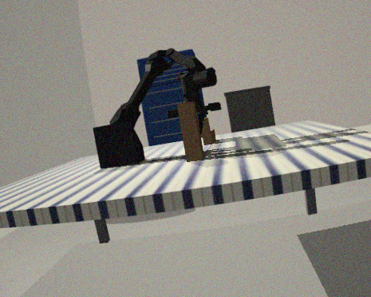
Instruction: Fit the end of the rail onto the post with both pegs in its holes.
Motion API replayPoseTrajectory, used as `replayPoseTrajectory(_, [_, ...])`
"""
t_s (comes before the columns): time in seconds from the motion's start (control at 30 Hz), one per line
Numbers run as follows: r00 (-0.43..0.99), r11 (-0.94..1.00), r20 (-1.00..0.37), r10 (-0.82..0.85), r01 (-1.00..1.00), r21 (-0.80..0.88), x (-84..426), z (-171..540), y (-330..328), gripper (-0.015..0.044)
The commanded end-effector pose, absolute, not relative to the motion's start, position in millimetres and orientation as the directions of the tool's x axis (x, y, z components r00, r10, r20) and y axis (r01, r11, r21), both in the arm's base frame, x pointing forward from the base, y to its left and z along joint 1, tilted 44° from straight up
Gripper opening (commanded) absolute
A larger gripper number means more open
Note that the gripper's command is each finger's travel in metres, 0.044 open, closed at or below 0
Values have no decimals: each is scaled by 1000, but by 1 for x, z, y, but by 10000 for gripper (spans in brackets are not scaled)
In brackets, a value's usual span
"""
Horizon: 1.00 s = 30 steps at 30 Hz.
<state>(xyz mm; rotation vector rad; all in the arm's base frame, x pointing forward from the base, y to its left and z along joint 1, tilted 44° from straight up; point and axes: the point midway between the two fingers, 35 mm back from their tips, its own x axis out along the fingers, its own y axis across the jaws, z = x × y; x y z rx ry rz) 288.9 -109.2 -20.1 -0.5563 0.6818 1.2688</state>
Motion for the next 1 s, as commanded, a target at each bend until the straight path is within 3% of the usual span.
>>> replayPoseTrajectory(0.0, [163,221,-732,662,-975,-16,290,-20,-114,0])
replayPoseTrajectory(0.97, [163,221,-732,662,-975,-16,289,-26,-120,0])
